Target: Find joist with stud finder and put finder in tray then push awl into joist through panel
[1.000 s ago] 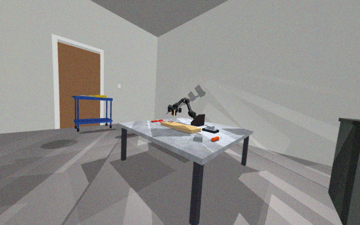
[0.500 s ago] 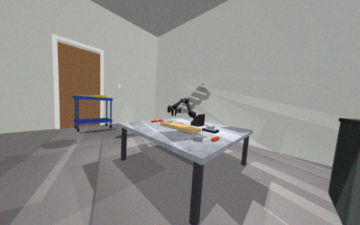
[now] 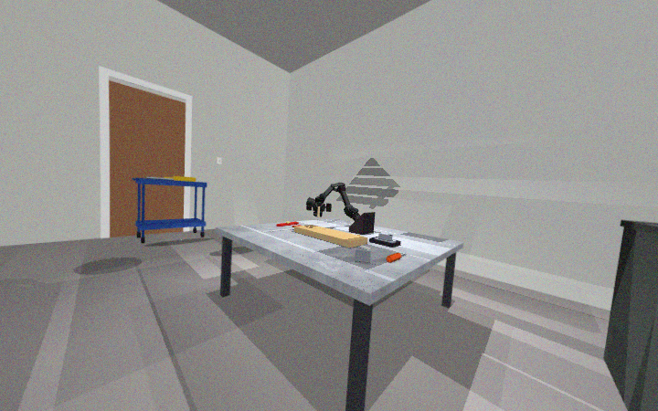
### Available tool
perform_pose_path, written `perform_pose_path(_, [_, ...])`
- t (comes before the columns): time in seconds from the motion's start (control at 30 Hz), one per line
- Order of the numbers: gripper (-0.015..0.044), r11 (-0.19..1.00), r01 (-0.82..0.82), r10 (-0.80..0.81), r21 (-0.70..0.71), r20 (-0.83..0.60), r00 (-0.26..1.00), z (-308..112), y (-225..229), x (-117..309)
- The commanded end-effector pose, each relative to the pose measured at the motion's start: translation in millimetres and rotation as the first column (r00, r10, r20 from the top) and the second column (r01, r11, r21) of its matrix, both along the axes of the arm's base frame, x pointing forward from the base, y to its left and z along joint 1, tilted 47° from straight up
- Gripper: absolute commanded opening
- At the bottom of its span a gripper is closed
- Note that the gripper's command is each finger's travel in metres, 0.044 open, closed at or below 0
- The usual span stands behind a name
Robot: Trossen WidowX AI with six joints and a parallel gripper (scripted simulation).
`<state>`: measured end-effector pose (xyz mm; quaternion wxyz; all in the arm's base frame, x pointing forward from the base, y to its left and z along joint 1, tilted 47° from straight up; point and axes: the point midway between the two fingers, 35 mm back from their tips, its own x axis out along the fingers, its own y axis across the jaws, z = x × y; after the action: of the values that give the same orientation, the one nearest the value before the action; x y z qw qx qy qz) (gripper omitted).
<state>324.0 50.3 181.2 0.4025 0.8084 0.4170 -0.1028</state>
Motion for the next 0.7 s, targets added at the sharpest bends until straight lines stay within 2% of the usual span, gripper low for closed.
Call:
perform_pose_path(0.0, [0.0000, 1.000, -0.009, 0.009, 0.003, 0.003, 1.000, -3, -2, 1])
perform_pose_path(0.67, [0.0000, 1.000, -0.009, 0.009, 0.003, 0.004, 1.000, -15, -14, 4])
